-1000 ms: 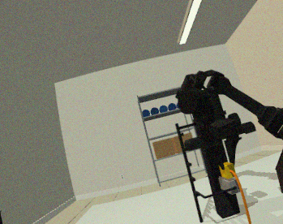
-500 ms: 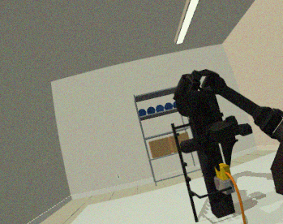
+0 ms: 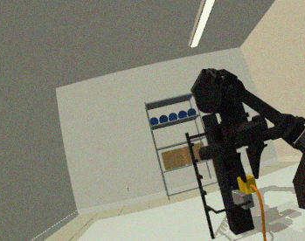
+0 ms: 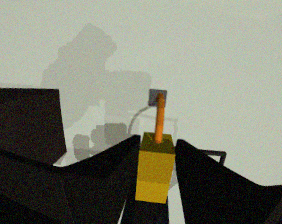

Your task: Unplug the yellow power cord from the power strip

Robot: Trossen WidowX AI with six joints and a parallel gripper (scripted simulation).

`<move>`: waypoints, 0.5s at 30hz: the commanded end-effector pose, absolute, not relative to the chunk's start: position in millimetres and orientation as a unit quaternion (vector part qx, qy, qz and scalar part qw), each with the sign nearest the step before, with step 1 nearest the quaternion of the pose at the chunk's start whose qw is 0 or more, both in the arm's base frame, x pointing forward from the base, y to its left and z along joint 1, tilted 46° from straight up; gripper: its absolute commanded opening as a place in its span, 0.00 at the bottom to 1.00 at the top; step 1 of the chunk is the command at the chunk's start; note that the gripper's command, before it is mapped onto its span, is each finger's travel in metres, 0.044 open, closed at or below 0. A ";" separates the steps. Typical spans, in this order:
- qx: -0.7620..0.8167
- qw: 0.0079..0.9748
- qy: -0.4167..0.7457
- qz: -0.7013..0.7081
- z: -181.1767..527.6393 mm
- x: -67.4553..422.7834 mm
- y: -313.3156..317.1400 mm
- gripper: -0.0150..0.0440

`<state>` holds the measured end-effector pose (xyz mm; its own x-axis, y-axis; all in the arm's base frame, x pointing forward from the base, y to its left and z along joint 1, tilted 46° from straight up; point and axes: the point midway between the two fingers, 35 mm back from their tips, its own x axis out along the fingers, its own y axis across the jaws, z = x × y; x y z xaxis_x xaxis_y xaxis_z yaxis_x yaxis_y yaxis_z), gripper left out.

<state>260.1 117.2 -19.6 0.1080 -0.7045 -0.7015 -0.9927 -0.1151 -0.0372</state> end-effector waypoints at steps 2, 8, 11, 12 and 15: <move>-0.694 0.267 0.611 0.270 -20.4 260.5 118.6 0.34; -0.695 0.267 0.611 0.270 -19.6 260.1 117.2 0.61; -0.695 0.267 0.611 0.270 -19.6 260.1 117.2 0.74; -0.695 0.267 0.611 0.270 -19.6 260.1 117.2 0.79; -0.694 0.267 0.611 0.270 -26.6 260.3 128.8 0.92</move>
